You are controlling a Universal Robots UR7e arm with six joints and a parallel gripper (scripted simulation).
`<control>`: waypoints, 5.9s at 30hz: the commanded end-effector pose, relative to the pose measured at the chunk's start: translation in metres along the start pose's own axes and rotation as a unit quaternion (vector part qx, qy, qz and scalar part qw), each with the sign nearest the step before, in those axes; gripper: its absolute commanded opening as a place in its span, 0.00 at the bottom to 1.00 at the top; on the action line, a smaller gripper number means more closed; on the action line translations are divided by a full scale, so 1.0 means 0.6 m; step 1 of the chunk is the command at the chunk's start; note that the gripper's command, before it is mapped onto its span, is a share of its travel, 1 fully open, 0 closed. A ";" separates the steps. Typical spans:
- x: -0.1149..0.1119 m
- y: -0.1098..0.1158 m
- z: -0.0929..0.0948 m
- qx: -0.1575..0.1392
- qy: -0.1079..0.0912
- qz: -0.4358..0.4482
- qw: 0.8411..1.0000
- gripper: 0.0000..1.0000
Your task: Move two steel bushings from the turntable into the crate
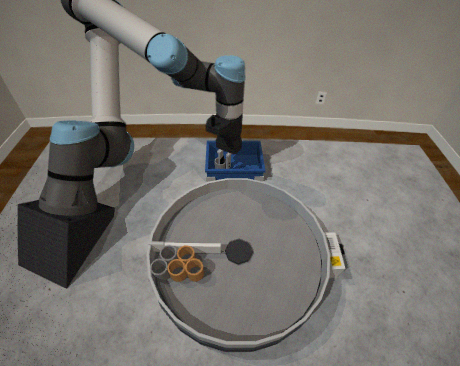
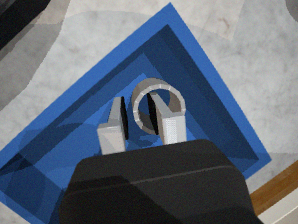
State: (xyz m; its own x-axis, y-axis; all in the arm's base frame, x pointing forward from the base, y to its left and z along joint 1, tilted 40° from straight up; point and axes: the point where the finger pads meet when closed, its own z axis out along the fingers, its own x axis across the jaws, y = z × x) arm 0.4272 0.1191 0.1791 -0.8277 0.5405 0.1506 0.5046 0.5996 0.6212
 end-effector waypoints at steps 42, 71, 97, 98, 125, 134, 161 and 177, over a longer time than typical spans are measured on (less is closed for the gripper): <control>0.002 0.000 -0.024 0.000 0.000 0.000 1.000 0.47; 0.003 -0.001 -0.037 0.000 -0.001 0.000 1.000 0.47; 0.004 -0.001 -0.135 0.000 0.000 0.000 1.000 0.47; 0.004 -0.001 -0.135 0.000 0.000 0.000 1.000 0.47; 0.003 0.000 -0.217 0.001 -0.002 0.000 1.000 0.47; 0.003 0.000 -0.217 0.001 -0.002 0.000 1.000 0.47; 0.003 0.000 -0.217 0.001 -0.002 0.000 1.000 0.47; 0.003 0.000 -0.217 0.001 -0.002 0.000 1.000 0.47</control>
State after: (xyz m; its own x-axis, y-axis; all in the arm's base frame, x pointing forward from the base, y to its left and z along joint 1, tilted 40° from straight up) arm 0.3936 0.0437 0.2793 -0.8264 0.5433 0.1483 0.5056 0.5998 0.6201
